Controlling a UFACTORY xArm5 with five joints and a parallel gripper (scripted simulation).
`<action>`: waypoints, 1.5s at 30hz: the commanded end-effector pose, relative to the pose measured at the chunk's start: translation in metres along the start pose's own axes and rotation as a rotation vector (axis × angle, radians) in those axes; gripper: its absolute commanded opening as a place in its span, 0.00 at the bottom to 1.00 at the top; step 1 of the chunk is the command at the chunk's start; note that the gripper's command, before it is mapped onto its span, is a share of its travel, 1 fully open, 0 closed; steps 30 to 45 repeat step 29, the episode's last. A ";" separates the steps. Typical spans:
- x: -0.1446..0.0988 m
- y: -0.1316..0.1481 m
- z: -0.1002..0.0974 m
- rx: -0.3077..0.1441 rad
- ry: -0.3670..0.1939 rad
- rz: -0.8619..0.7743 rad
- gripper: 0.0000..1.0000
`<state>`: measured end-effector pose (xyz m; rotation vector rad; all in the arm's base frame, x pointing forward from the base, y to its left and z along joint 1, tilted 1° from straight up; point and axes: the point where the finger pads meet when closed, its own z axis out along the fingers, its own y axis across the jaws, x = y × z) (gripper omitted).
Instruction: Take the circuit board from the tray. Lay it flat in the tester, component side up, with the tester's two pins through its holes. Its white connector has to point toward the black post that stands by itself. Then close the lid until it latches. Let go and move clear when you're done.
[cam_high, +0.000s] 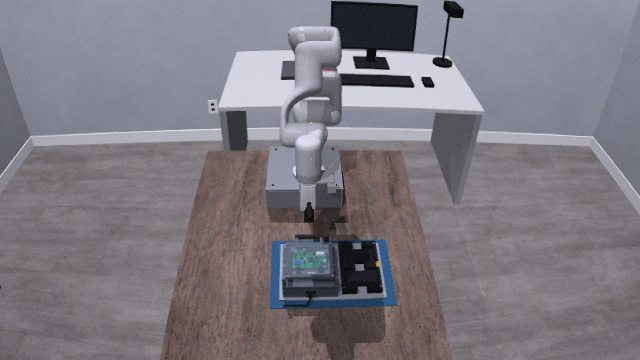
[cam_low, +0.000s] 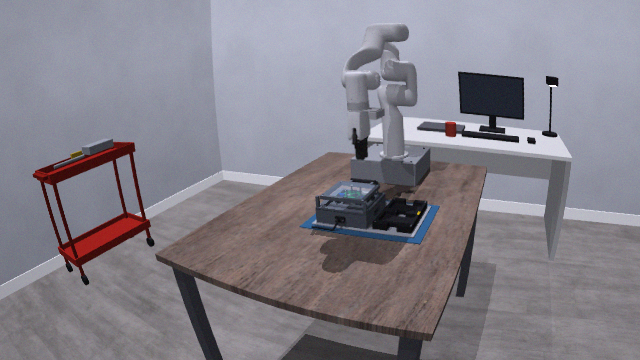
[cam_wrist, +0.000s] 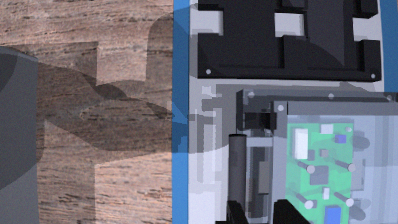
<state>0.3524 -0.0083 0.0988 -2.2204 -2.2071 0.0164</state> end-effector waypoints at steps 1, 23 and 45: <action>0.000 0.001 -0.003 -0.003 0.000 0.000 0.24; 0.000 0.001 -0.003 -0.003 0.000 0.000 1.00; 0.000 0.001 -0.003 -0.003 0.000 0.000 1.00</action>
